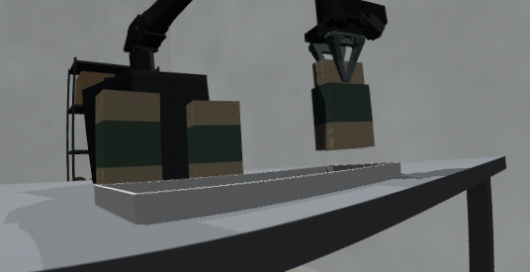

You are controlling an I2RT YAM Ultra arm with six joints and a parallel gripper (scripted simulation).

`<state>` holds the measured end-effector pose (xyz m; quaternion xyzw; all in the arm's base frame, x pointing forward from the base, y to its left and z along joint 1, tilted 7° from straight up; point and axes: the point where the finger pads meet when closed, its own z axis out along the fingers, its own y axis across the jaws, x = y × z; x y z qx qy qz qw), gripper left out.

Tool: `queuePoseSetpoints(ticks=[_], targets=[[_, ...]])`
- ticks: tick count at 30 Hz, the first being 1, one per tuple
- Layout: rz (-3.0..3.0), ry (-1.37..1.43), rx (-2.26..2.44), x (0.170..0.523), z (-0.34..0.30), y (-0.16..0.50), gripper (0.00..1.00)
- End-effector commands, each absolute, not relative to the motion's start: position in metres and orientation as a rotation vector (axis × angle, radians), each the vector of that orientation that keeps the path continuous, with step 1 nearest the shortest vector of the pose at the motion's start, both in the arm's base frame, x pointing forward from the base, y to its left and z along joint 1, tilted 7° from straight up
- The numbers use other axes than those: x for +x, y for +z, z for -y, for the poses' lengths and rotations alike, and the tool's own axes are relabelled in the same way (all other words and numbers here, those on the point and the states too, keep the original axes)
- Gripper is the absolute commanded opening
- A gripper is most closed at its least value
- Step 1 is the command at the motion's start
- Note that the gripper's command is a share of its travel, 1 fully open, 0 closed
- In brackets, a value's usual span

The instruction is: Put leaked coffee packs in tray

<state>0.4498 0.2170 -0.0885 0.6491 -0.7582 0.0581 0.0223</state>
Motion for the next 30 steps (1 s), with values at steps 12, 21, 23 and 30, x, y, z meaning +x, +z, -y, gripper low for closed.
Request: queuePoseSetpoints(ticks=[12, 21, 23, 30], targets=[[2.386, 0.191, 2.042, 0.4618, -0.2234, -0.0637, 0.26], [2.385, 0.191, 2.041, 0.4617, -0.2233, -0.0642, 0.26], [2.384, 0.190, 2.040, 0.4614, -0.2231, -0.0652, 0.26], [2.399, 0.197, 2.047, 0.4664, -0.2232, -0.0719, 0.26]])
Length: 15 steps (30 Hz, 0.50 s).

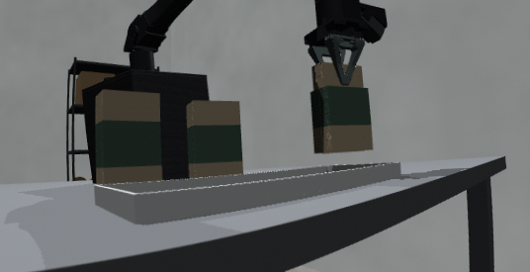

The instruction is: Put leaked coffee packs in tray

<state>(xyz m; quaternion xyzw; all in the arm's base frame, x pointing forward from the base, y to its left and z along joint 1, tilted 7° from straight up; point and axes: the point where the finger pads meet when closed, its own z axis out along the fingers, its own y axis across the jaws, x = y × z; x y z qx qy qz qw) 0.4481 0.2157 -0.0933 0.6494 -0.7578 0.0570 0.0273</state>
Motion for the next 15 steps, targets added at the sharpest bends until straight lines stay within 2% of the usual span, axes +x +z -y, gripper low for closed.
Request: queuePoseSetpoints(ticks=[1, 15], targets=[[2.403, 0.200, 2.051, 0.468, -0.224, -0.074, 0.26], [2.371, 0.185, 2.036, 0.460, -0.218, -0.113, 0.26]])
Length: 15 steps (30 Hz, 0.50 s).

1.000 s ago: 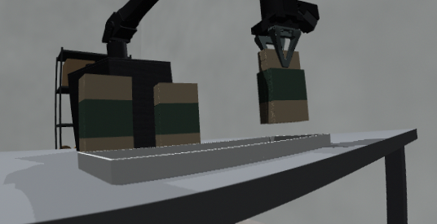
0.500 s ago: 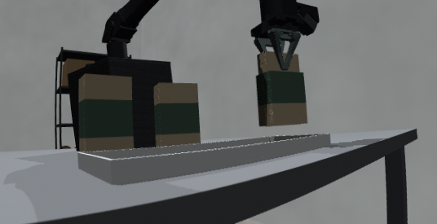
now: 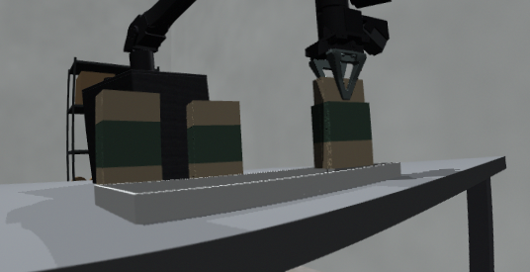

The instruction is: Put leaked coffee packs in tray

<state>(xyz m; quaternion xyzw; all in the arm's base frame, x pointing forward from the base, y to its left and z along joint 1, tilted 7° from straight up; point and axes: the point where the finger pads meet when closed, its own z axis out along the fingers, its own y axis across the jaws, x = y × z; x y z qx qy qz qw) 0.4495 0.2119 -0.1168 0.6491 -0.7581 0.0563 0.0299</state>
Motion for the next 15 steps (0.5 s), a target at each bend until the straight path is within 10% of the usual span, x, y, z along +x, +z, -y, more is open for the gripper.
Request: queuePoseSetpoints(ticks=[1, 15], targets=[[2.360, 0.179, 2.027, 0.457, -0.215, -0.121, 0.26], [2.407, 0.203, 2.061, 0.471, -0.224, -0.105, 0.26]])
